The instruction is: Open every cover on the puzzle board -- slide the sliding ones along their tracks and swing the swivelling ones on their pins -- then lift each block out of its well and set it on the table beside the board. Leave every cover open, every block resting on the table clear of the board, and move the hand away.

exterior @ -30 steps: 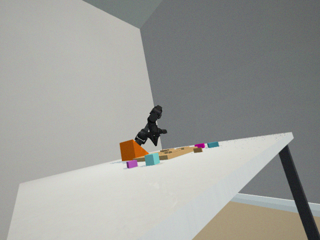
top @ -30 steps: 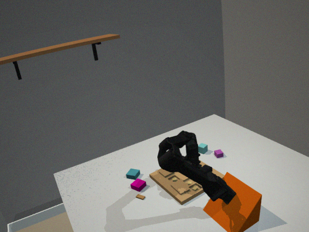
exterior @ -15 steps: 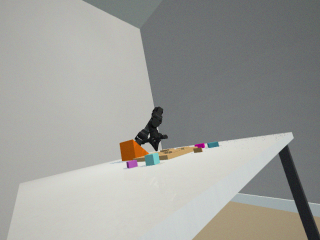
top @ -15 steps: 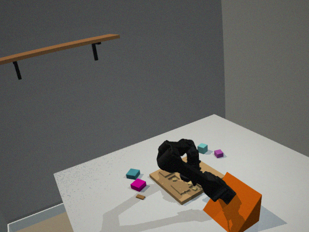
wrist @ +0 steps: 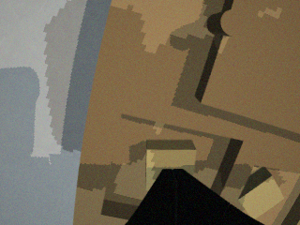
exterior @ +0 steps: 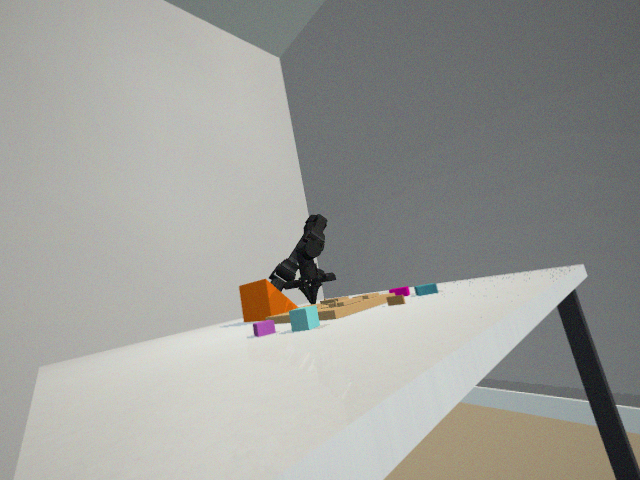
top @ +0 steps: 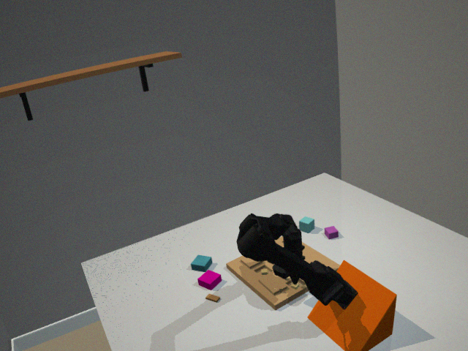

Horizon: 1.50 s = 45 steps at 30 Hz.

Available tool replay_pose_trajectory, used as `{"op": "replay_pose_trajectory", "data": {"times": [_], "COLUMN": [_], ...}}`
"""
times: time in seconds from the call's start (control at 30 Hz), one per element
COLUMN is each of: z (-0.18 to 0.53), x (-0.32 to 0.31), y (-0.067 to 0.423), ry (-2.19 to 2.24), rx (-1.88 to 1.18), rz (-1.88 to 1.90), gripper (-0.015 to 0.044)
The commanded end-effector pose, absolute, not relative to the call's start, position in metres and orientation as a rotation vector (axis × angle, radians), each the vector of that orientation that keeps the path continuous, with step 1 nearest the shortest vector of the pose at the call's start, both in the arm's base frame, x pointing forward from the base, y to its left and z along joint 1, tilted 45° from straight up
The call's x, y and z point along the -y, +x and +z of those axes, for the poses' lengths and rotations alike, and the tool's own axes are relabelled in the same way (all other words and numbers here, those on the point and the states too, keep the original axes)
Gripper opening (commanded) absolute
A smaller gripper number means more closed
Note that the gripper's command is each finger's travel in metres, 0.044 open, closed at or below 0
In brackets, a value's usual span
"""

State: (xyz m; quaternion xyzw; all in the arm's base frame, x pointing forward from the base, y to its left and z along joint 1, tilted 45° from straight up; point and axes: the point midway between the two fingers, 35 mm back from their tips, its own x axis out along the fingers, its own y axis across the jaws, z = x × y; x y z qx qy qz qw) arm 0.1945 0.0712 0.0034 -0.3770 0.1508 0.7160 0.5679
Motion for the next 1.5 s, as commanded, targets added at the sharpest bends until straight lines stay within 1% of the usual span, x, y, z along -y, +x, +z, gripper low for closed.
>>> {"op": "replay_pose_trajectory", "data": {"times": [0.0,1.1,1.2,1.47], "z": [0.0024,-0.0048,-0.0036,0.0027], "x": [-0.0733,-0.0705,-0.0699,-0.0664], "y": [0.1926,0.1945,0.1947,0.1956], "ry": [-0.875,-0.847,-0.743,-0.181], "rx": [-0.357,-0.388,-0.499,-1.025], "rz": [1.685,1.673,1.626,1.293], "gripper": [0.0,0.0,0.0,0.0]}}
